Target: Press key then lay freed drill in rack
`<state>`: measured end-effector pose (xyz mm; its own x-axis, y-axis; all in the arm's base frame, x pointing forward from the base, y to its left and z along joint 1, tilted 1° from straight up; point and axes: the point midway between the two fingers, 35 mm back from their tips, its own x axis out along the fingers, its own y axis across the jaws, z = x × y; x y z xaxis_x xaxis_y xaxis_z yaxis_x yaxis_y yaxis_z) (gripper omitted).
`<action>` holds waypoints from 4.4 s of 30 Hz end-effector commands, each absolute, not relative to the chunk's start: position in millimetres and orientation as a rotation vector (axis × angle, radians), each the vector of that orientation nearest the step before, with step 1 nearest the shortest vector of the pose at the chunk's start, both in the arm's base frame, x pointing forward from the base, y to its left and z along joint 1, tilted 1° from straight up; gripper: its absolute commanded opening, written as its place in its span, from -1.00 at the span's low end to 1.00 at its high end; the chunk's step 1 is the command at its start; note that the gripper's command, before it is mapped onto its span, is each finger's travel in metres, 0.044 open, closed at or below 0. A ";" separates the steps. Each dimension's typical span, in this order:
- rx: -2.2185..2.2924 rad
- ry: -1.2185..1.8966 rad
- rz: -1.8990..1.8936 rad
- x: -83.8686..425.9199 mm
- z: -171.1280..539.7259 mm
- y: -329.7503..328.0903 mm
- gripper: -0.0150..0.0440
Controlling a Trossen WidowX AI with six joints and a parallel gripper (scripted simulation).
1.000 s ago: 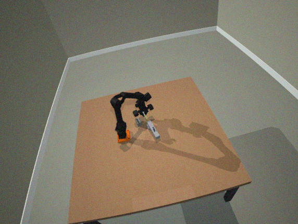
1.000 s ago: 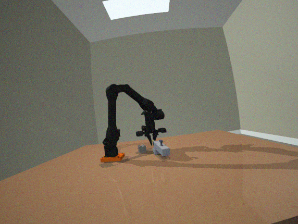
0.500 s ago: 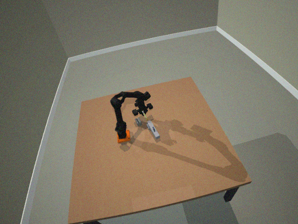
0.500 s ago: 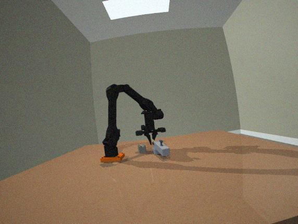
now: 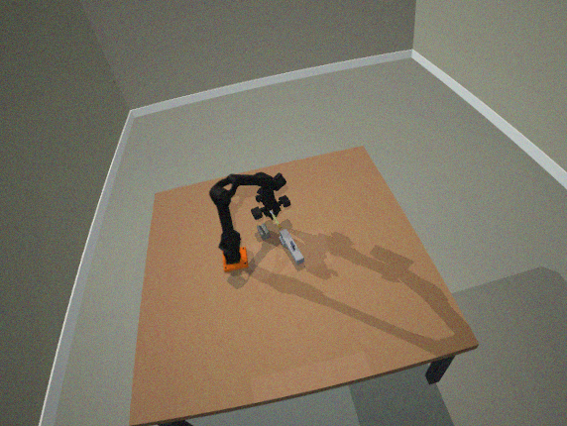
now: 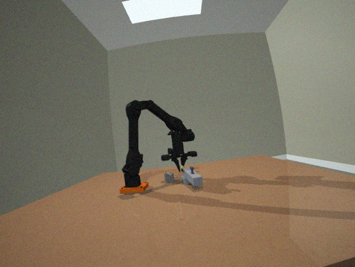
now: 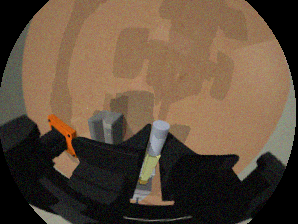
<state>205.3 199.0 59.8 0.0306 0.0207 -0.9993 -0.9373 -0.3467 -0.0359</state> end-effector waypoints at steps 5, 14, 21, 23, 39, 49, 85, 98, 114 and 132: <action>-1.468 0.981 1.438 205.1 64.4 198.8 -0.49; -1.468 0.982 1.438 204.5 67.4 198.5 -0.49; -1.468 0.982 1.438 204.2 69.7 198.3 -0.49; -1.468 0.982 1.438 204.1 70.4 198.3 -0.49; -1.468 0.982 1.438 203.5 75.7 197.9 -0.49; -1.468 0.982 1.438 203.3 79.0 197.6 -0.49; -1.468 0.981 1.438 203.5 90.9 197.2 -0.49; -1.469 0.981 1.438 204.2 95.1 197.1 -0.49; -1.468 0.983 1.440 184.7 89.0 194.0 -0.49; -1.466 0.985 1.442 154.5 81.4 189.0 -0.49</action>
<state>159.9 190.3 81.2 0.0232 0.0174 -0.9996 -0.9380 -0.3455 -0.0278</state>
